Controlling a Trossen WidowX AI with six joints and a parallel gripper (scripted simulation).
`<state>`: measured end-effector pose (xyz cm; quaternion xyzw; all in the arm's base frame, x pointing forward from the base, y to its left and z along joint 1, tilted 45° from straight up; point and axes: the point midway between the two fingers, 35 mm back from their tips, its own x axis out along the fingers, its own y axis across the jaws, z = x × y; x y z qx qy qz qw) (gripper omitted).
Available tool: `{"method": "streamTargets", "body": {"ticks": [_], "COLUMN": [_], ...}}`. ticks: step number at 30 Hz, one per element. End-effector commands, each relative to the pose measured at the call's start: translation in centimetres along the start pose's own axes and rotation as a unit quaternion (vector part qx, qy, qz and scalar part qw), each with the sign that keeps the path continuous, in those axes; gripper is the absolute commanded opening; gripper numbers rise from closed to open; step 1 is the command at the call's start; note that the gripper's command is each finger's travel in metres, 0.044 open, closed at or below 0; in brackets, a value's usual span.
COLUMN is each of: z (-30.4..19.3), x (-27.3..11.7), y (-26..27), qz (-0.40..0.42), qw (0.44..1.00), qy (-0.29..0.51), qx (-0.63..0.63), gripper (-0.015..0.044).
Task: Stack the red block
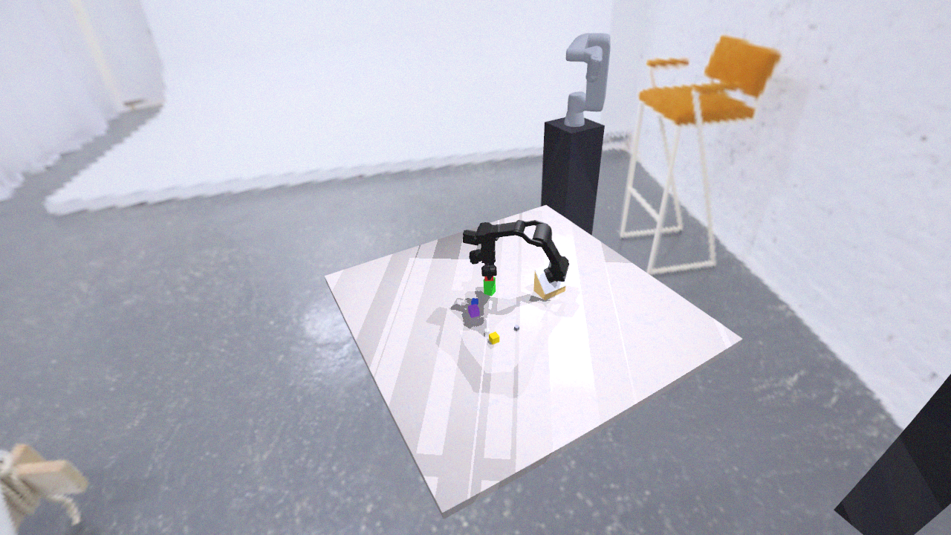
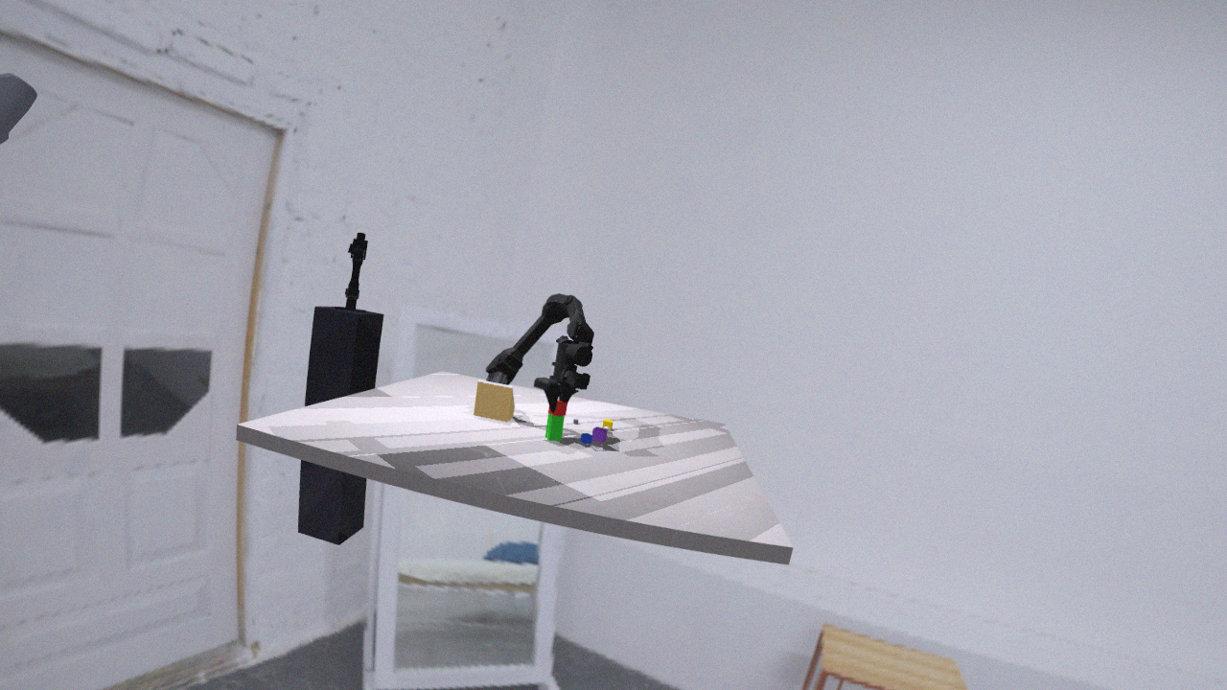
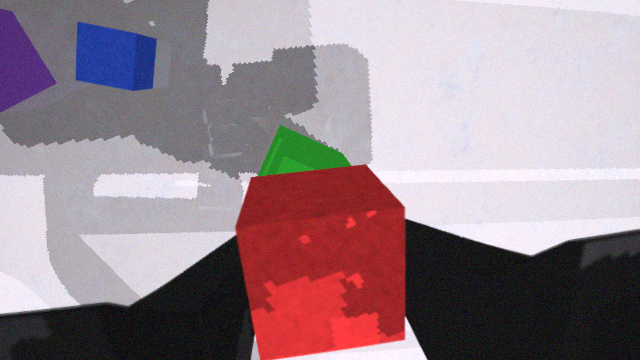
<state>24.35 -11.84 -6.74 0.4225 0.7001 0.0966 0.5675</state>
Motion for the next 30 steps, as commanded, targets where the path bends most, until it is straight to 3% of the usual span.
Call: {"method": "streamTargets", "body": {"ticks": [1, 8, 30], "z": [-0.01, -0.01, -0.01], "x": [0.06, 0.06, 0.06], "y": [-0.02, -0.02, -0.02], "qz": [0.0, 0.0, 0.0], "qw": [1.0, 1.0, 1.0], "qy": [0.0, 0.0, 0.0], "qx": [0.0, 0.0, 0.0], "gripper": [0.0263, 0.044, 0.044]}}
